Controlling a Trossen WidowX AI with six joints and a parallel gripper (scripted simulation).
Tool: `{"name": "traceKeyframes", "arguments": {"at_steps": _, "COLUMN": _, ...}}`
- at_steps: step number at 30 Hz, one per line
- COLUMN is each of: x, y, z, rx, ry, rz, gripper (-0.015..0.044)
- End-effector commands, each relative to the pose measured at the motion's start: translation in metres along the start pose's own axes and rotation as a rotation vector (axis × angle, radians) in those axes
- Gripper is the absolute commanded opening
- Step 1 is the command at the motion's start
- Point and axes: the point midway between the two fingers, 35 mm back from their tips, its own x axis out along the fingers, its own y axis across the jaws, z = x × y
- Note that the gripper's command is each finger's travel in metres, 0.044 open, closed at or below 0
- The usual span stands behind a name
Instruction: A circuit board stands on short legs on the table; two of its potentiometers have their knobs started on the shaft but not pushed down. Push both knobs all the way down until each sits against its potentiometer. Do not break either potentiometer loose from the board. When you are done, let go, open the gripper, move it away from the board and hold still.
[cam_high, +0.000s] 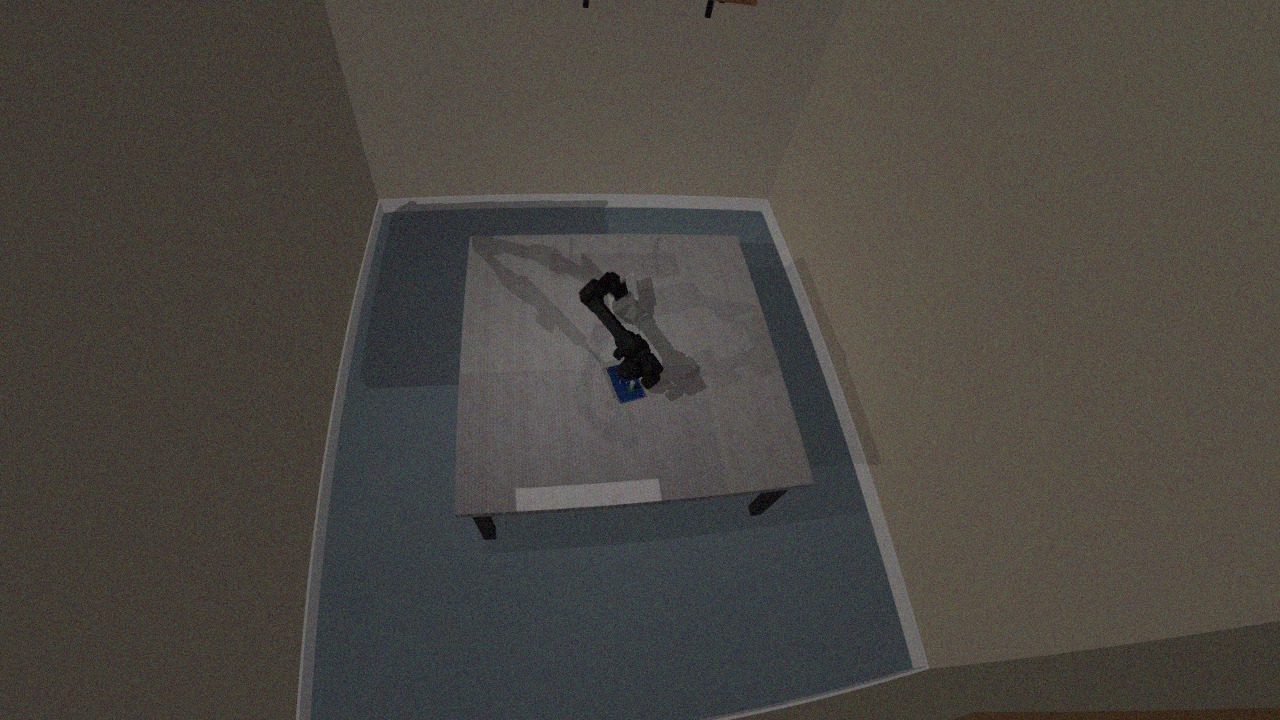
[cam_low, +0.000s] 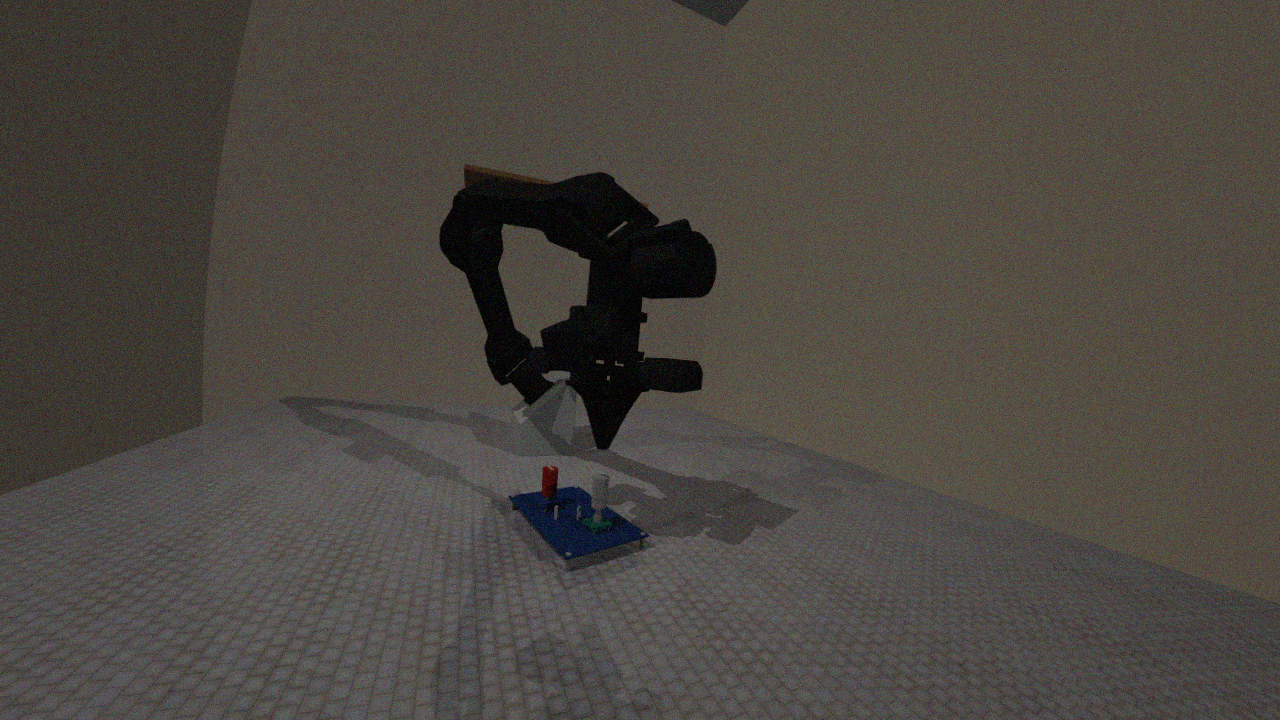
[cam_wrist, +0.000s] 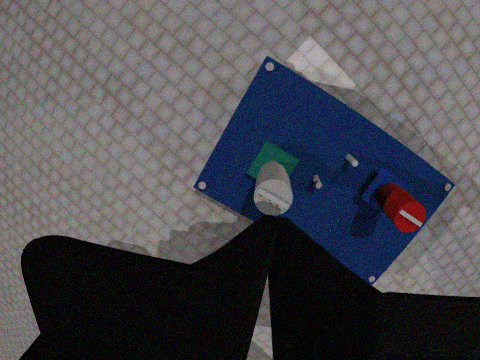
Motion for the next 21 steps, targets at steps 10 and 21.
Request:
{"name": "traceKeyframes", "arguments": {"at_steps": 10, "x": 0.0019, "y": 0.0002, "z": -0.0005, "rx": 0.458, "ry": -0.001, "rz": -0.001, "gripper": 0.0000}}
{"name": "traceKeyframes", "arguments": {"at_steps": 21, "x": 0.0033, "y": 0.0001, "z": -0.0008, "rx": 0.839, "ry": -0.001, "rz": -0.001, "gripper": 0.0000}}
